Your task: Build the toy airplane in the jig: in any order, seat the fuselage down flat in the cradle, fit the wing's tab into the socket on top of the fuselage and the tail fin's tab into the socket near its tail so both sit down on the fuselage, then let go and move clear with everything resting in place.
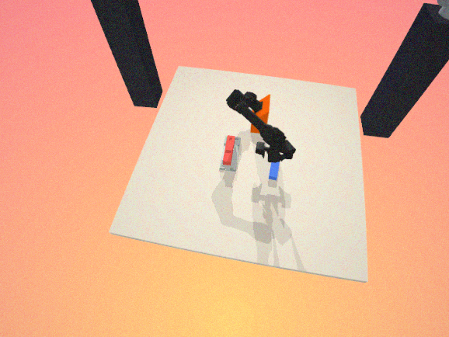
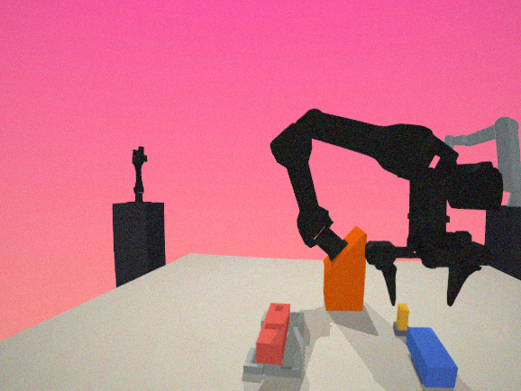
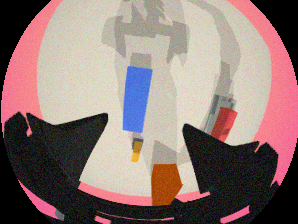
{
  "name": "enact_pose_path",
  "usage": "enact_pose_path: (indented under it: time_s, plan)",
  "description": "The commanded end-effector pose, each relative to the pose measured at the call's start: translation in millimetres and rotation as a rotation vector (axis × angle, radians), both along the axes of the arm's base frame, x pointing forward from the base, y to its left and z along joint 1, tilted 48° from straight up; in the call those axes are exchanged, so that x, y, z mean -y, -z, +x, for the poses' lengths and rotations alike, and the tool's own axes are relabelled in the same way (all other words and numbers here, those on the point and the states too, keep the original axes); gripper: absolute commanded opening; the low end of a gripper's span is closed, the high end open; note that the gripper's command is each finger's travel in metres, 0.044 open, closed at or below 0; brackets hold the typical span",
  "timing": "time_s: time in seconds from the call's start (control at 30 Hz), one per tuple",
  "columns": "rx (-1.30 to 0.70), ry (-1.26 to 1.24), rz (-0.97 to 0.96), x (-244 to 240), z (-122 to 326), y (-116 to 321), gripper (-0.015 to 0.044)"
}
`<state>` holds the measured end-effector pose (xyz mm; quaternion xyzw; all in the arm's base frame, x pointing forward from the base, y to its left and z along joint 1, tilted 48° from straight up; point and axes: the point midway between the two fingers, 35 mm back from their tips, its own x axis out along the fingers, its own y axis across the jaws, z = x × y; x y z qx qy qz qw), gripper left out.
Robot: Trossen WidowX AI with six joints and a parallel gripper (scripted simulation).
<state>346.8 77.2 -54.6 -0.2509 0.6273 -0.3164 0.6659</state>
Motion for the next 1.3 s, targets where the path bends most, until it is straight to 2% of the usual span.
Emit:
enact_pose_path:
  time_s: [0.0, 0.17, 0.3, 1.27]
  plan:
    - [0.009, 0.013, 0.001, -11.7, 0.4, 20.6, 0.044]
    - [0.009, 0.013, 0.001, -9.6, 0.6, 22.6, 0.044]
    - [0.009, 0.013, -0.001, 14.5, 0.8, 44.2, 0.044]
    - [0.009, 0.012, -0.003, 43.6, 1.8, 70.6, 0.044]
